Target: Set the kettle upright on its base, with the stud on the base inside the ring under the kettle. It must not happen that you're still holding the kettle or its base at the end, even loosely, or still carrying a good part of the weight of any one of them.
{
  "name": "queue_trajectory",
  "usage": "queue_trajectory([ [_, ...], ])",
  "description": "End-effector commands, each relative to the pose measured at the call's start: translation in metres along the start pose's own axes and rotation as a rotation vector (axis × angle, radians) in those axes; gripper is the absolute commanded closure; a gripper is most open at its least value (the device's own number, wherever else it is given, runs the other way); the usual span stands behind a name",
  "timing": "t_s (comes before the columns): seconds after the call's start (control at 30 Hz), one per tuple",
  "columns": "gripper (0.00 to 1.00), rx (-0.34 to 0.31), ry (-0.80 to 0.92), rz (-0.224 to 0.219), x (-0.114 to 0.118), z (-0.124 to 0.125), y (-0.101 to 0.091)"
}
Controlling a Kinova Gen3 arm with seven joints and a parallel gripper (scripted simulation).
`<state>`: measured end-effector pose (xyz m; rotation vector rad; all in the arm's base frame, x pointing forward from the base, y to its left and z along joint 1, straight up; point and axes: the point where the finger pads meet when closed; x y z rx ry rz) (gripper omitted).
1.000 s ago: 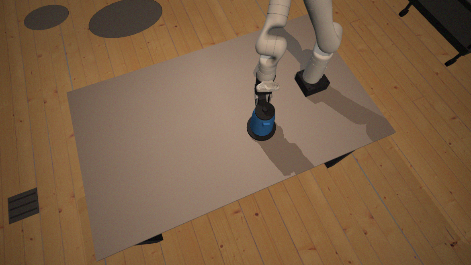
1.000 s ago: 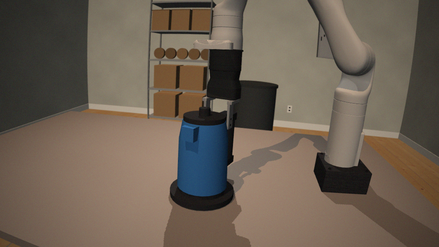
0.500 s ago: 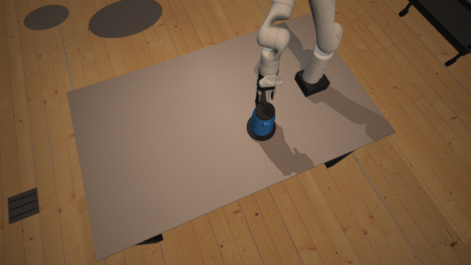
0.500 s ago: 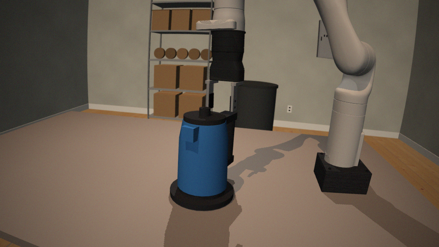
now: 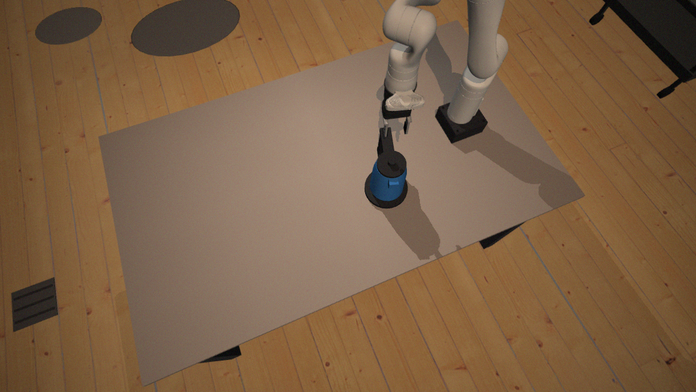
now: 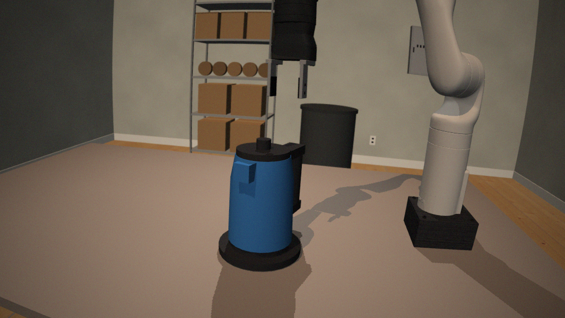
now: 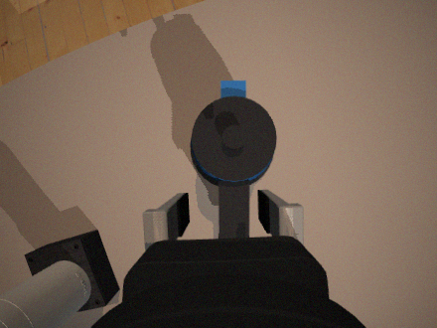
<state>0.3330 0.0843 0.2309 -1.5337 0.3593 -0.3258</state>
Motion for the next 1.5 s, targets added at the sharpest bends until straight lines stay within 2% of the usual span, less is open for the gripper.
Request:
queue_trajectory([
  [0.0,0.00,0.002,0.029,-0.024,0.010,-0.005,-0.017],
  [0.17,0.00,0.002,0.029,-0.024,0.010,-0.005,-0.032],
  [0.37,0.00,0.002,0.029,-0.024,0.010,-0.005,-0.037],
  [1.47,0.00,0.002,0.029,-0.024,0.009,-0.005,-0.038],
])
Point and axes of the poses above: the point where the finger pads meet when closed, its own y axis out along the fingers, its own x axis across the jaws, z = x × y, and after that the axes turned 8 degrees about y, right-handed
